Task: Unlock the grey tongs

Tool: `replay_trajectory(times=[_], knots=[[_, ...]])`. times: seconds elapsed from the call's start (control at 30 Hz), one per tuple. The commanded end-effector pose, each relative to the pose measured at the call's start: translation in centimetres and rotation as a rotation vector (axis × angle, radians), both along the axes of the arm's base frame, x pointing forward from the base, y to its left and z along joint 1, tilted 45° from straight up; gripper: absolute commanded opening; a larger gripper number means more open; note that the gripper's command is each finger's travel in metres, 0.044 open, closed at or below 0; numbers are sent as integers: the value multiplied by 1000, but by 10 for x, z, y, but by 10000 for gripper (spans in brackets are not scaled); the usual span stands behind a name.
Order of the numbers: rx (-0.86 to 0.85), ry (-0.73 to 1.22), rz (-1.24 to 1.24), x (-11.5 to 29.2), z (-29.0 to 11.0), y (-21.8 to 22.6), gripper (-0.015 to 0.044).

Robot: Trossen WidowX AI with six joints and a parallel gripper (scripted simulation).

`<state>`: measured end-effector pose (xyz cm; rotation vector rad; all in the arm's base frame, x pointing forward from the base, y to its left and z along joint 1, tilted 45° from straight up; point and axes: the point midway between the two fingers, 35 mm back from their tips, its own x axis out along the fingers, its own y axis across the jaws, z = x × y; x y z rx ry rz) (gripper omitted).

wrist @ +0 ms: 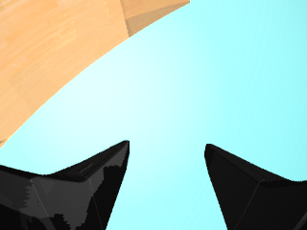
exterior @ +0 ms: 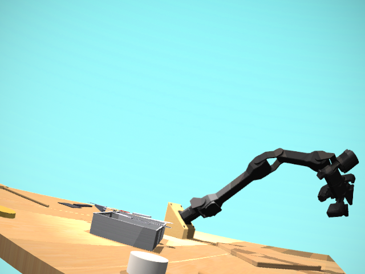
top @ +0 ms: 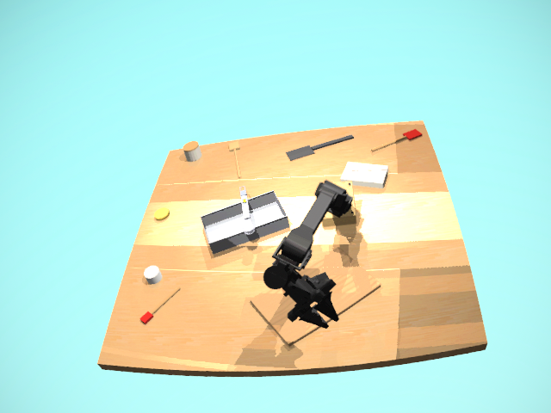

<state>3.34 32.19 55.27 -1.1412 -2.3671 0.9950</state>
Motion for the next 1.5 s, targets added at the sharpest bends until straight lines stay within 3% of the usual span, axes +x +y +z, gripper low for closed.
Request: replay_trajectory(times=[0.0, 0.33, 0.6, 0.83, 1.17, 1.47], knots=[[-102, 113, -84, 27, -15, 11, 260], [-410, 566, -332, 124, -70, 22, 260], [-661, 1183, -586, 235, -149, -3, 260], [-755, 1782, -751, 313, -221, -55, 260], [-634, 2726, -822, 382, -331, -170, 260], [-227, 3637, -456, 385, -430, -280, 260]])
